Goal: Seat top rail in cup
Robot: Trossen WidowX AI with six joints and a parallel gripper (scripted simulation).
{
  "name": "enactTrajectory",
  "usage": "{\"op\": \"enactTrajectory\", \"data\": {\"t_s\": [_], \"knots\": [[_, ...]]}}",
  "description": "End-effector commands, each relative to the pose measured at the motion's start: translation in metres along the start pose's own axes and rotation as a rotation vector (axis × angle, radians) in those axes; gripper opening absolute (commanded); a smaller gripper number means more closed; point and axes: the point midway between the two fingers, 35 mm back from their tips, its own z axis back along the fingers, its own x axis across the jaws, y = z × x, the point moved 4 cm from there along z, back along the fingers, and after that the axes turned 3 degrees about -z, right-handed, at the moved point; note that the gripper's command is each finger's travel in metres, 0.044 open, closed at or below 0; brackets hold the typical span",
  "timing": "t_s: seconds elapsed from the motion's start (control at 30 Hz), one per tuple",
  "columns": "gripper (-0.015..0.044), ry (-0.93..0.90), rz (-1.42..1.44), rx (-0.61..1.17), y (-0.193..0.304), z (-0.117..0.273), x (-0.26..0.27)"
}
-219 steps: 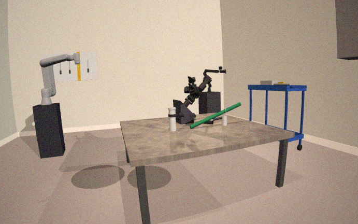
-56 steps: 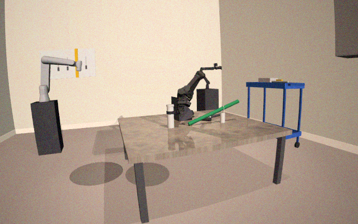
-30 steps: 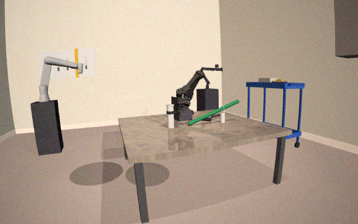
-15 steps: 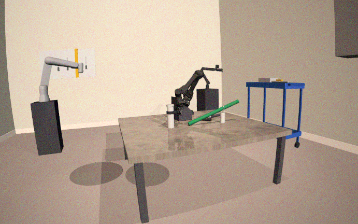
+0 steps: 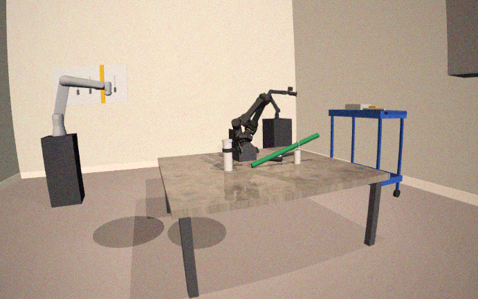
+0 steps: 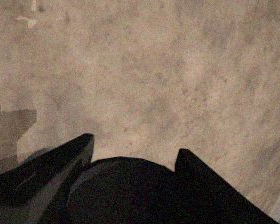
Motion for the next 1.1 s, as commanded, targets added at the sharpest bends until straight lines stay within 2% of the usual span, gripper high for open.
{"op": "enactTrajectory", "data": {"t_s": [0.0,0.6,1.07], "knots": [[0.0000,0.000,-0.005,0.006,0.0007,0.0000,-0.0001],[0.0000,0.001,-0.021,0.008,-0.0006,-0.0009,-0.0018],[0.0368,0.001,-0.020,0.009,-0.0059,0.0038,-0.0052]]}}
